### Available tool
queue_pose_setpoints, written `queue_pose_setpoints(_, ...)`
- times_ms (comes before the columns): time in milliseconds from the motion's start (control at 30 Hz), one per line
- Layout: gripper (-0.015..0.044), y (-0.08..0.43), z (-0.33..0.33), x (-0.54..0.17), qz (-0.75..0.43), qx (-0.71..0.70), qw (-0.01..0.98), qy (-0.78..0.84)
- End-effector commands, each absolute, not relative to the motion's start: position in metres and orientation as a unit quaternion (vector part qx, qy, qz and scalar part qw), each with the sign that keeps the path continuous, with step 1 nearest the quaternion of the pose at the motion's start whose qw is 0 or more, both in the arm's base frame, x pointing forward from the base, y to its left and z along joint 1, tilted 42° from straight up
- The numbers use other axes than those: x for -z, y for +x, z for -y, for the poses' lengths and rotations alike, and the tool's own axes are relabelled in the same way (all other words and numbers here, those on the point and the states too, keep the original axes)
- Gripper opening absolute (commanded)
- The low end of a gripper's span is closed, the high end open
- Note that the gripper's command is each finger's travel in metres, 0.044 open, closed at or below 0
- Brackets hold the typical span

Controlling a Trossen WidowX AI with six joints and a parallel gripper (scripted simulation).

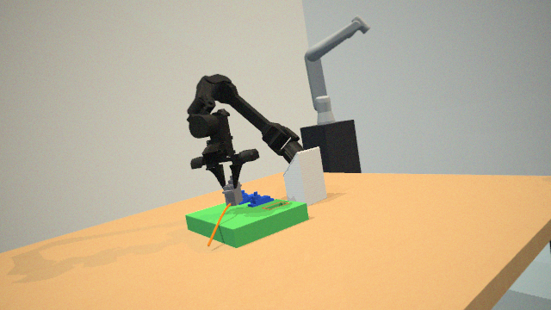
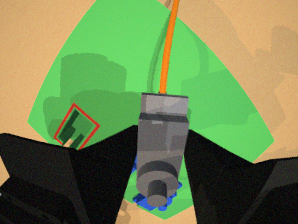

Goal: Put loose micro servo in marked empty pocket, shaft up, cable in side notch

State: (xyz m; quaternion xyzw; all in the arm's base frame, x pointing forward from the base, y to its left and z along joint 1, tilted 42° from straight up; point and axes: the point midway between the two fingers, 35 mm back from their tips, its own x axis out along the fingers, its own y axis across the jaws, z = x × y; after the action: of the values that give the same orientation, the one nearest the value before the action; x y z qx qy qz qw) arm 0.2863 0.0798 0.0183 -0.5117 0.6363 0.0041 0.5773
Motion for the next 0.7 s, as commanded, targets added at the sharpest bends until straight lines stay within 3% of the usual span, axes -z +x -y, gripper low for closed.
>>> queue_pose_setpoints(0,0.0,0.274,-0.081,-0.018,-0.633,-0.006,0.582,-0.51)
queue_pose_setpoints(667,0.0,0.269,-0.121,0.017,-0.633,-0.012,0.579,-0.514)
